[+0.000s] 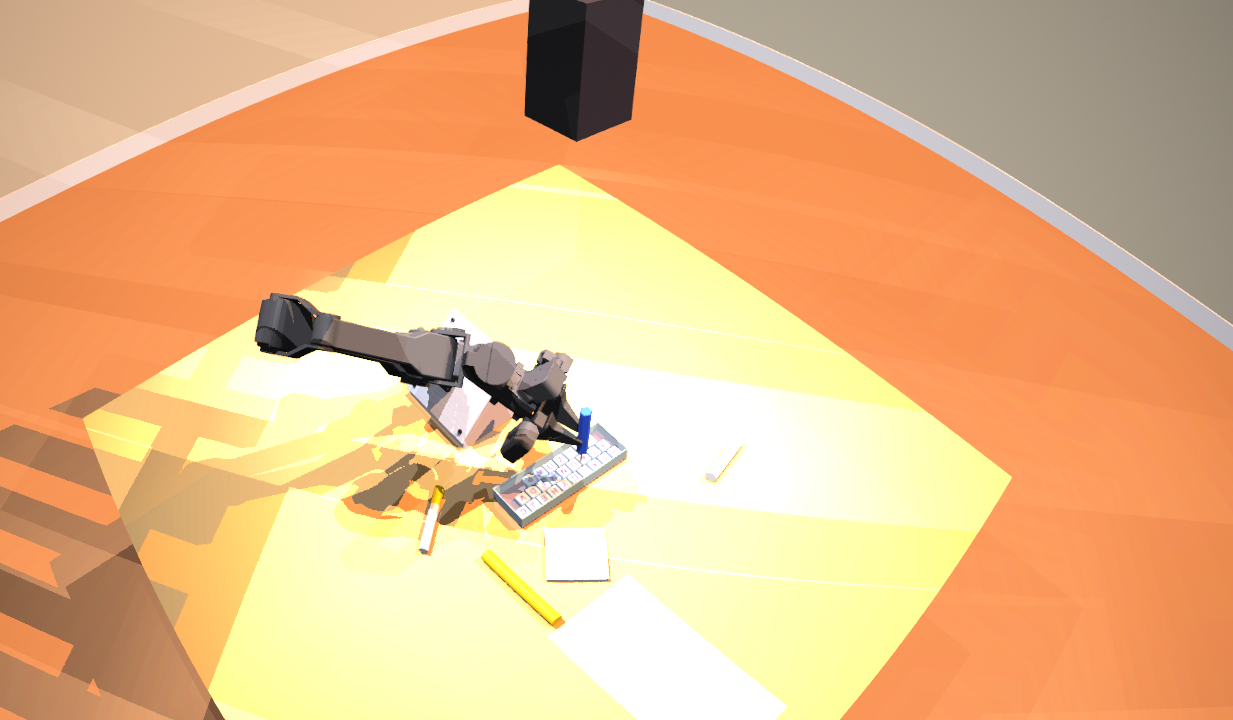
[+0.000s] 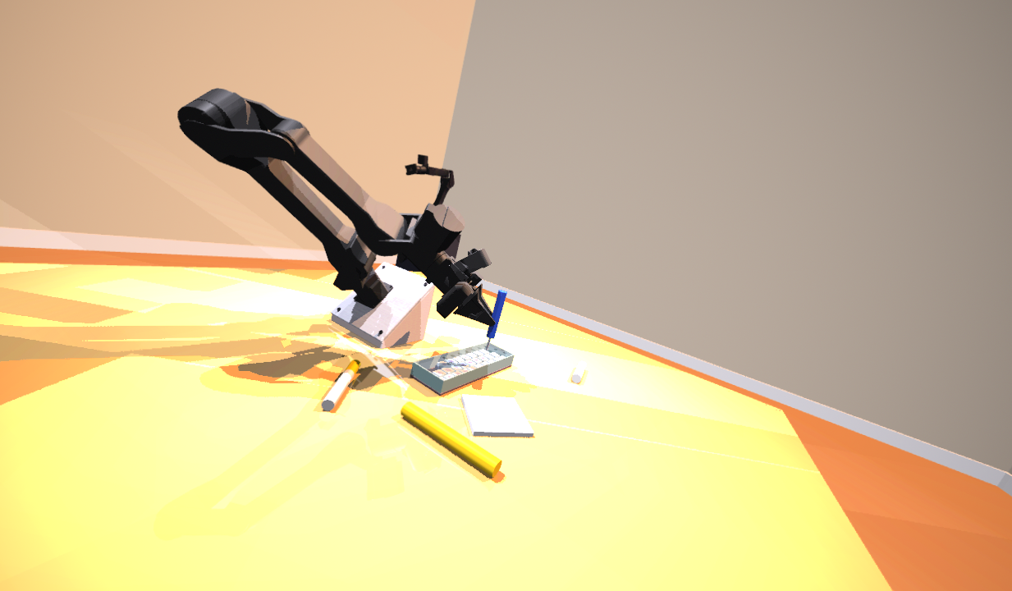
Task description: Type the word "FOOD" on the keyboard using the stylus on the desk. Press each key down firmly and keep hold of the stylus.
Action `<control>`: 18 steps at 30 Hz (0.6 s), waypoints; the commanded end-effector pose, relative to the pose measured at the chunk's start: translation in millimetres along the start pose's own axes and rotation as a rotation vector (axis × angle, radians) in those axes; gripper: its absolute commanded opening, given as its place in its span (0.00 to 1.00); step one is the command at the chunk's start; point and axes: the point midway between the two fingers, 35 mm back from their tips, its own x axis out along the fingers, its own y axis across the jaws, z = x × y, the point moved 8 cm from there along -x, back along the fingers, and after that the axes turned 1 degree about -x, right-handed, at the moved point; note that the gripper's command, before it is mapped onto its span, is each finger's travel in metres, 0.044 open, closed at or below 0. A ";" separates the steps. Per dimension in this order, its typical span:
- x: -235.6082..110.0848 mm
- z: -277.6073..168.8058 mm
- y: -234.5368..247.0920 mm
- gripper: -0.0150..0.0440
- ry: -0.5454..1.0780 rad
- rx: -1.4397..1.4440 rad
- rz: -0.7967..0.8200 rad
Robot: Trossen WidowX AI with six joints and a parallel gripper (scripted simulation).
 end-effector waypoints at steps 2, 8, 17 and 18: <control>-5.3 0.0 -10.8 0.25 -0.008 0.001 0.002; -12.1 -3.1 -22.0 0.25 -0.007 0.003 0.003; -23.9 -9.3 -37.1 0.25 -0.008 0.004 0.002; -25.3 -10.1 -38.6 0.25 -0.008 0.004 0.002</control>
